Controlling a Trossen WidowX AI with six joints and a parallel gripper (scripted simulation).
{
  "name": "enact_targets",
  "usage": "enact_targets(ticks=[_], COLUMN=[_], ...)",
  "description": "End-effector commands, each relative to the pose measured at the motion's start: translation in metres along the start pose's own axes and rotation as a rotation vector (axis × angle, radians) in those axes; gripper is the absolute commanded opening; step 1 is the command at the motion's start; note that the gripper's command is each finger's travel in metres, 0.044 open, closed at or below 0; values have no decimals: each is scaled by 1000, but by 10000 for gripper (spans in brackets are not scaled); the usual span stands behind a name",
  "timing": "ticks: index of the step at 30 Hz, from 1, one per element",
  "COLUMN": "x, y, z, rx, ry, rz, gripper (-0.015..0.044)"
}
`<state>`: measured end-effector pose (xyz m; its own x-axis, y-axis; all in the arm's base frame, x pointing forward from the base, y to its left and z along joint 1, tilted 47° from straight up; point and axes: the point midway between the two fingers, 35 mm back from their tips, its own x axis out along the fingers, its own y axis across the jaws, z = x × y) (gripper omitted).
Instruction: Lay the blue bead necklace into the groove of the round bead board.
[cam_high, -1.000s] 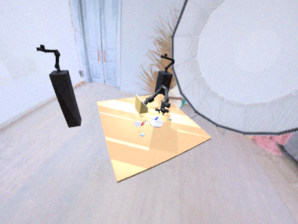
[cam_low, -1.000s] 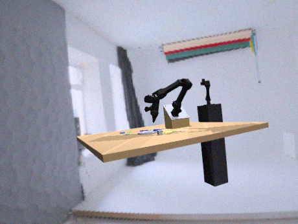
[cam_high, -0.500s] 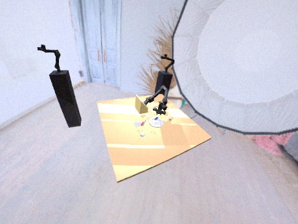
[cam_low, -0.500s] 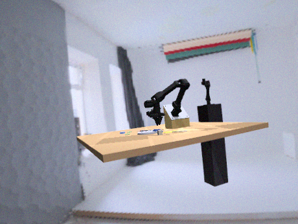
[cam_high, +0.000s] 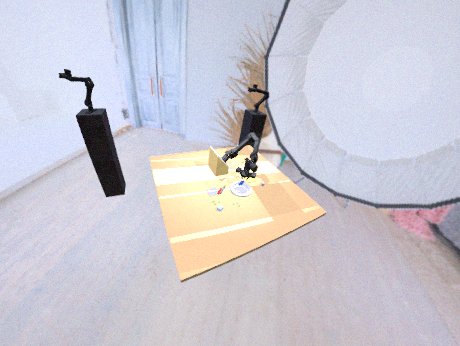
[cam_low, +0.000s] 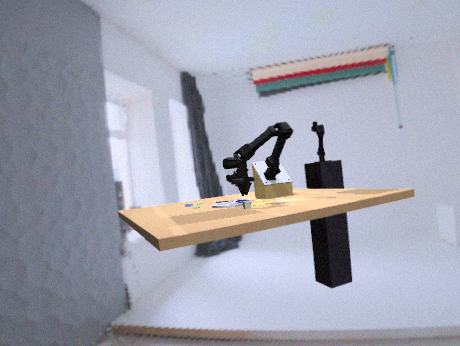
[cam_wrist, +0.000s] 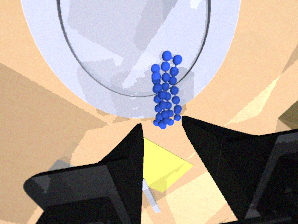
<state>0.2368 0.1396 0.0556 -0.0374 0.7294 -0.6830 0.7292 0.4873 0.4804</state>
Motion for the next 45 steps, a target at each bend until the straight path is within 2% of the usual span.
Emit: enact_targets(ticks=[1, 15, 23, 45], x=[7, 25, 23, 23], y=[-1, -3, -1, -1], z=[0, -2, -2, -2], rx=[7, 11, 5, 5], ry=[3, 9, 9, 9], rz=[-4, -4, -2, -2], gripper=[200, 200, 0, 0])
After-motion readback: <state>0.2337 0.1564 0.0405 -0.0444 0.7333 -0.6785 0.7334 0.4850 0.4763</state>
